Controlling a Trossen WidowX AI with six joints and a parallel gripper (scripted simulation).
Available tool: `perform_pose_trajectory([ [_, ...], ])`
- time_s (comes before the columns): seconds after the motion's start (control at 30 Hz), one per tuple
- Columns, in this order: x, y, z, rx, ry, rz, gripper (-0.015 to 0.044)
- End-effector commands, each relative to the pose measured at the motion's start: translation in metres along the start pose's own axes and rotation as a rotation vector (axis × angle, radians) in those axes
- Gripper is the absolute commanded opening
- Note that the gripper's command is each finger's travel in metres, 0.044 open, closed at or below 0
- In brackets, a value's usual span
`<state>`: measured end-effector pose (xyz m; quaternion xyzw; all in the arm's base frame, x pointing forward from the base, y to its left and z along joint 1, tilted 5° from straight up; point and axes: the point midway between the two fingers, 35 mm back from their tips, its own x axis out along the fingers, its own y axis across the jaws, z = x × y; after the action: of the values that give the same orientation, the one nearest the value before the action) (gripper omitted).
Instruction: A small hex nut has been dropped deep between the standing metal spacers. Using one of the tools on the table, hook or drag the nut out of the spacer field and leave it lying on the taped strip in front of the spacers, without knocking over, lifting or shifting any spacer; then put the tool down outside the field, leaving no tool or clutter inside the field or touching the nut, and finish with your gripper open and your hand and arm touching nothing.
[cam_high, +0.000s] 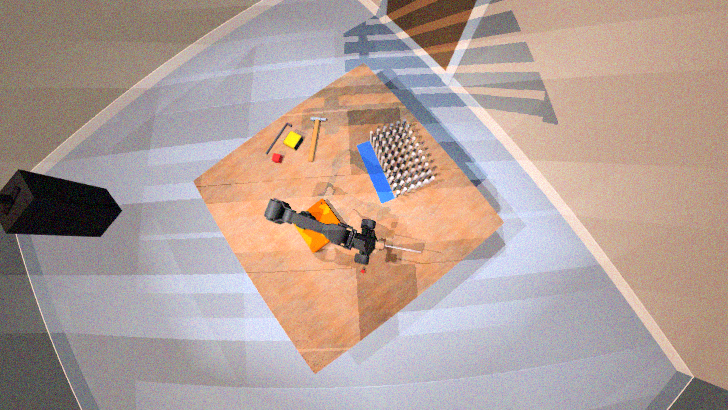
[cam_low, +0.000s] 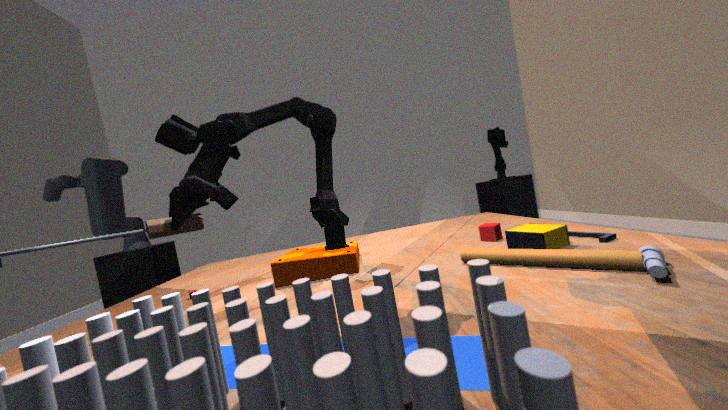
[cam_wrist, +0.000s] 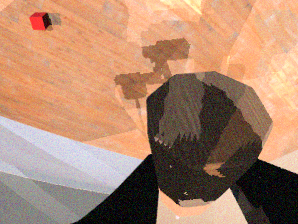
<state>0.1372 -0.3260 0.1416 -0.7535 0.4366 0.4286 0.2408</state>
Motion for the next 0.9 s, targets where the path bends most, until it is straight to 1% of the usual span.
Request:
perform_pose_trajectory([
  [0.0,-0.002,-0.006,-0.001,-0.091,-0.003,-0.002,0.0000],
  [0.87,-0.010,-0.054,0.004,-0.939,0.008,-0.042,0.0000],
])
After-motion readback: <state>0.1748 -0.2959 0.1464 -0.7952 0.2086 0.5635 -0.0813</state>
